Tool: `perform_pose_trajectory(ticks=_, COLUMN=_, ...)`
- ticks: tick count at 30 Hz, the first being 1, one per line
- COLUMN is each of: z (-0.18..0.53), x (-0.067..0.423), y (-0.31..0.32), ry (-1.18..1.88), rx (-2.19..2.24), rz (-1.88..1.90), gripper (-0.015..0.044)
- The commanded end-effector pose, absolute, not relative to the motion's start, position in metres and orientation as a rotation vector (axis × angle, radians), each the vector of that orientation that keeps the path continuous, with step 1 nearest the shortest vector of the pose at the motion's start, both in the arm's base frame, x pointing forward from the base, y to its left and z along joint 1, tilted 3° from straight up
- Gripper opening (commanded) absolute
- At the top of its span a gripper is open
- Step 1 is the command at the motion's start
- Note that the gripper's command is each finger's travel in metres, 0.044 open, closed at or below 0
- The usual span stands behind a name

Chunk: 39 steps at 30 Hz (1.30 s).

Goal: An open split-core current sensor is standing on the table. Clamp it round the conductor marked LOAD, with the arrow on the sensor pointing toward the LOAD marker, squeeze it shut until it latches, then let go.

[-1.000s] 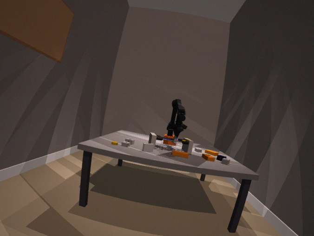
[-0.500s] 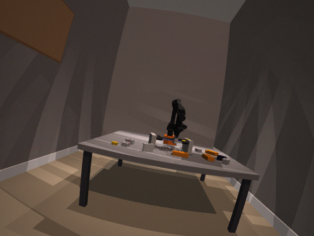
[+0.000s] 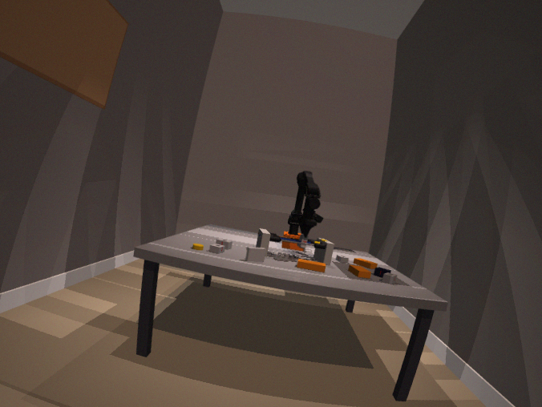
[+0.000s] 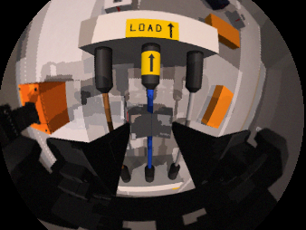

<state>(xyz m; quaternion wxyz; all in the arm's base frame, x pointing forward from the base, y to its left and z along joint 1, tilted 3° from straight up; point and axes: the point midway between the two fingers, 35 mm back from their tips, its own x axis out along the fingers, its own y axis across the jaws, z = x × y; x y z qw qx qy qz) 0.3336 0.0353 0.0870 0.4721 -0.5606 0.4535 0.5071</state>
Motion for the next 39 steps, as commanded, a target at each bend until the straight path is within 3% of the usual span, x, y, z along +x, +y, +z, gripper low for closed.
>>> perform_pose_trajectory(ticks=1, z=0.088, x=0.333, y=0.035, ry=1.11, rx=-1.372, rz=1.242, gripper=0.0157)
perform_pose_trajectory(ticks=12, z=0.088, x=0.333, y=0.035, ry=1.11, rx=-1.372, rz=1.242, gripper=0.044)
perform_pose_trajectory(ticks=39, z=0.028, x=0.338, y=0.032, ry=1.084, rx=-1.392, rz=1.218, gripper=0.044)
